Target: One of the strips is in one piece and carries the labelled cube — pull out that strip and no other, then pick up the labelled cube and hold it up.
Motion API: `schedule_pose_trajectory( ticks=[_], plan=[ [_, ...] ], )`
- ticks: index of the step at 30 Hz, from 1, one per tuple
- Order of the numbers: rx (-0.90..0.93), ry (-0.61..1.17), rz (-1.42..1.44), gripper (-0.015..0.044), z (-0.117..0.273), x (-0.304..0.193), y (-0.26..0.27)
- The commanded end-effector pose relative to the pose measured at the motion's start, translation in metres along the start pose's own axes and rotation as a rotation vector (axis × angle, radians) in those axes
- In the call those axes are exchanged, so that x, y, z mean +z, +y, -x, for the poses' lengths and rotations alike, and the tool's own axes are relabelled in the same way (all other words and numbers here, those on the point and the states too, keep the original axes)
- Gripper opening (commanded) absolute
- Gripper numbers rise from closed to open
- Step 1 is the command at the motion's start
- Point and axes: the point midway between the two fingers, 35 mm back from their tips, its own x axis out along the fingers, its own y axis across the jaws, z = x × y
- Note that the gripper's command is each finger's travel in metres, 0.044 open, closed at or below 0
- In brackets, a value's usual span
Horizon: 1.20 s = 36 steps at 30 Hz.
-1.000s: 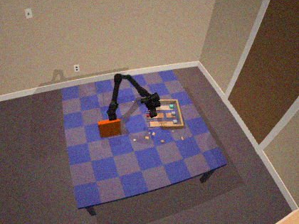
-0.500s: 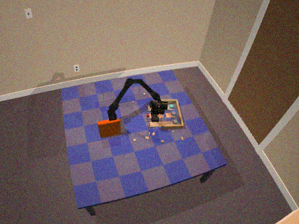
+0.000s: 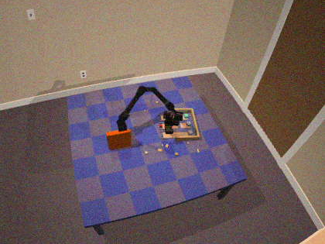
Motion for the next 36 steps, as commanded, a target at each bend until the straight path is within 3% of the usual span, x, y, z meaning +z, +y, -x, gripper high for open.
schedule_pose_trajectory(
  ticks=[1, 36],
  plan=[
    [0.004, 0.007, -0.011, 0.0000, -0.010, -0.001, -0.002],
    [0.007, 0.008, -0.011, 0.0000, -0.056, -0.002, -0.004]
  ],
)
